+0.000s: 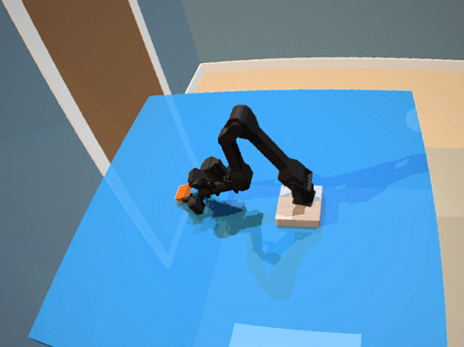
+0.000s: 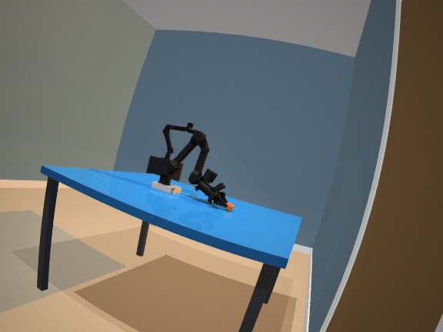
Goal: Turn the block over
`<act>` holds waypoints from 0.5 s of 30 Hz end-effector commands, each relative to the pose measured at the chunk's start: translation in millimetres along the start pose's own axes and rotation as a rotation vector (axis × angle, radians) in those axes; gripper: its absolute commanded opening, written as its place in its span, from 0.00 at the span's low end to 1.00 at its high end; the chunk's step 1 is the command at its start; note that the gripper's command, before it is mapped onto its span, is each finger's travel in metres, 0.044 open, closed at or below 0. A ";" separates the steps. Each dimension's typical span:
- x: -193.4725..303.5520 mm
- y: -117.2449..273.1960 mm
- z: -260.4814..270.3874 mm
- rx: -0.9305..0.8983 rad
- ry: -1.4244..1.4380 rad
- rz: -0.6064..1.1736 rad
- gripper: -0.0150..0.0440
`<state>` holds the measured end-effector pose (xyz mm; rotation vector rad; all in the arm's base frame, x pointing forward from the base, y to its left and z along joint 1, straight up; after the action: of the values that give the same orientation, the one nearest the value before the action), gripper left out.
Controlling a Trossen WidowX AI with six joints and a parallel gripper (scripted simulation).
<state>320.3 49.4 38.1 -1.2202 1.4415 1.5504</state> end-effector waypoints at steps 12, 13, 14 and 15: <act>-0.5 0.0 0.1 -0.004 -0.004 -0.005 0.88; -0.5 0.0 0.1 -0.004 -0.004 -0.005 0.92; -0.5 0.0 0.1 -0.004 -0.004 -0.005 0.97; -0.5 0.0 0.1 -0.004 -0.004 -0.005 1.00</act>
<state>320.5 49.4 38.5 -1.2220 1.4387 1.5482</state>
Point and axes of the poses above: the point midway between the two fingers, 35 mm back from their tips, its own y axis back along the fingers, its own z axis across the jaws, x = y × z, the point moved 8 cm from there along y, back along the fingers, and after that the axes turned 3 degrees about y, right-handed, at the moved point
